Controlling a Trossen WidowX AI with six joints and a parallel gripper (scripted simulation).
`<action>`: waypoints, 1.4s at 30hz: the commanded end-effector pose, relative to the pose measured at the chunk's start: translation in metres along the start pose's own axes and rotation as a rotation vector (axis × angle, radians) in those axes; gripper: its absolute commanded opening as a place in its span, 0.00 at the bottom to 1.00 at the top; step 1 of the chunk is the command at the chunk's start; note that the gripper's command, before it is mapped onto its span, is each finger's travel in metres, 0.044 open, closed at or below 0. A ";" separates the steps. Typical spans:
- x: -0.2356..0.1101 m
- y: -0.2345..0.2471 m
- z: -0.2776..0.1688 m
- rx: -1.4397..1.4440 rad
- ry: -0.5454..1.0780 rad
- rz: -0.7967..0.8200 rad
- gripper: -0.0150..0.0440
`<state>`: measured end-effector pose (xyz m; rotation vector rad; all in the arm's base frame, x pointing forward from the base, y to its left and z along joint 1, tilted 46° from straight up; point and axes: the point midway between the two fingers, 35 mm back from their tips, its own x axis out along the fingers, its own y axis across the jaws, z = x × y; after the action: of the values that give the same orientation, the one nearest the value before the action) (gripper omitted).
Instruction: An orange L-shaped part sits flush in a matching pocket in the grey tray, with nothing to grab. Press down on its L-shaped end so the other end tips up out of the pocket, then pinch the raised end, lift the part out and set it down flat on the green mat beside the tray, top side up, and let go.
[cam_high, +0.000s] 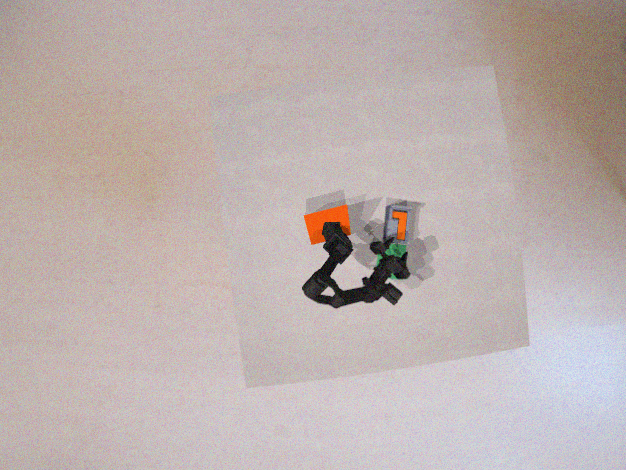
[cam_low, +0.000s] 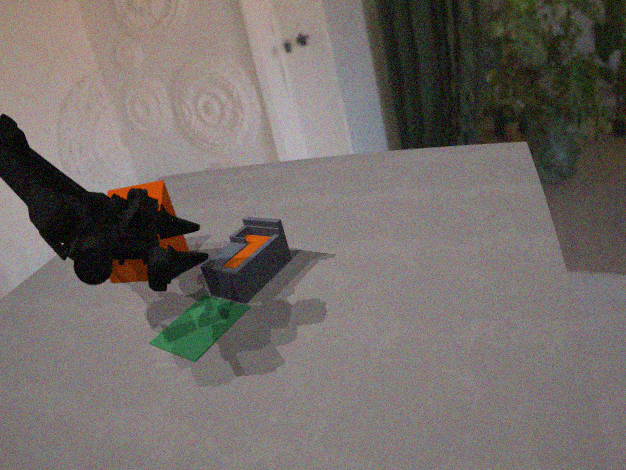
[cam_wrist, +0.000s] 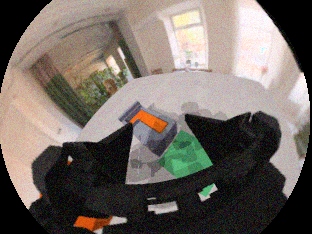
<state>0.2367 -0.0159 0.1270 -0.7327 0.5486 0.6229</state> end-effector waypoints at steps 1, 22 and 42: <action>0.001 0.000 0.000 0.014 0.006 0.008 0.89; 0.099 0.067 0.035 0.719 1.049 -0.213 0.56; 0.129 0.101 0.075 0.638 0.969 -0.691 0.56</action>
<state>0.2725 0.1333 0.0470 -0.5069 1.2859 -0.5561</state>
